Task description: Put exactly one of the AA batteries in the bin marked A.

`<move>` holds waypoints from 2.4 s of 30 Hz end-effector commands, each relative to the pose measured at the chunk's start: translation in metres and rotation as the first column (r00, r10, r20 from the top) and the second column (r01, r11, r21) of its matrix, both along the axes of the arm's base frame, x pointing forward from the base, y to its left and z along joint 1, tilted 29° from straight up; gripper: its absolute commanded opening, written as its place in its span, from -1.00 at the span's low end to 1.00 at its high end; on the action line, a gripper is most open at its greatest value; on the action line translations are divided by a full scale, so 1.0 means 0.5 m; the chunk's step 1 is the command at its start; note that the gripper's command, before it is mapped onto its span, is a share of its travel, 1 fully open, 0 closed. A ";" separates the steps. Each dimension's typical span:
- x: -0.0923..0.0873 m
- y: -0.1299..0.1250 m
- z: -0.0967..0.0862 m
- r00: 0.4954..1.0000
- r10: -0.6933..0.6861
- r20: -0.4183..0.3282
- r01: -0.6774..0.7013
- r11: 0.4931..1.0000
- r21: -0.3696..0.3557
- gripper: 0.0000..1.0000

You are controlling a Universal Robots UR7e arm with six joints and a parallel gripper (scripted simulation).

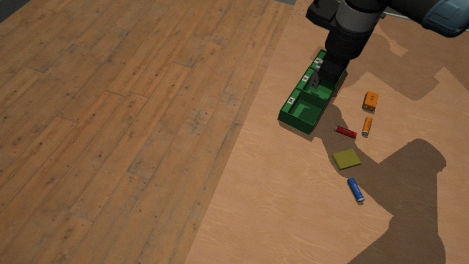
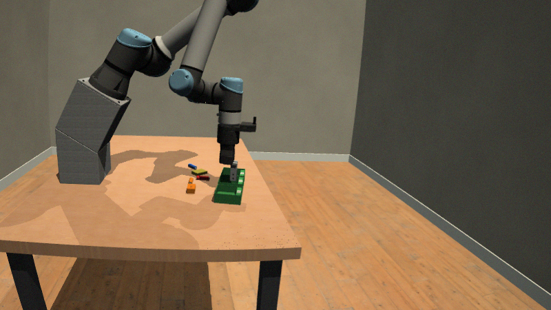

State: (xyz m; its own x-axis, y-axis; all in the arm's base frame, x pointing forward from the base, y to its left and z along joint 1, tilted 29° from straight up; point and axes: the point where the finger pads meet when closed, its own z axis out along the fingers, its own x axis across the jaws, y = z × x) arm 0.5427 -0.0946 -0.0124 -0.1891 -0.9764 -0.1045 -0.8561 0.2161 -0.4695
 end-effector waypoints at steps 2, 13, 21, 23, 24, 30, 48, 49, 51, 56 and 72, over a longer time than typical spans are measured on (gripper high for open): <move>-0.008 0.000 0.016 1.000 0.000 0.001 0.000 1.000 0.000 -0.39; -0.030 0.000 0.057 1.000 0.000 0.001 0.000 1.000 0.000 -0.39; -0.033 0.000 0.061 1.000 0.000 0.001 0.000 1.000 0.000 -0.39; -0.030 0.019 0.063 1.000 0.000 0.001 0.000 1.000 0.000 -0.39; -0.028 0.029 0.064 1.000 0.000 0.001 0.000 1.000 0.000 -0.39; -0.021 0.068 0.068 1.000 0.000 0.001 0.000 1.000 0.000 -0.39; -0.005 0.165 0.077 1.000 0.000 0.001 0.000 1.000 0.000 -0.39; -0.005 0.165 0.077 1.000 0.000 0.001 0.000 1.000 0.000 -0.39; -0.002 0.165 0.072 1.000 0.000 0.001 0.000 1.000 0.000 -0.39; 0.010 0.165 0.049 1.000 0.000 0.001 0.000 1.000 0.000 -0.39; 0.045 0.165 -0.015 1.000 0.000 0.001 0.000 1.000 0.000 -0.39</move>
State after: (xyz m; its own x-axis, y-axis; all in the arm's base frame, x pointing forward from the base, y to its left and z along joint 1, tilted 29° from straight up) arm 0.5586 -0.0121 -0.0093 -0.1888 -0.9764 -0.1047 -0.8566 0.2159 -0.4686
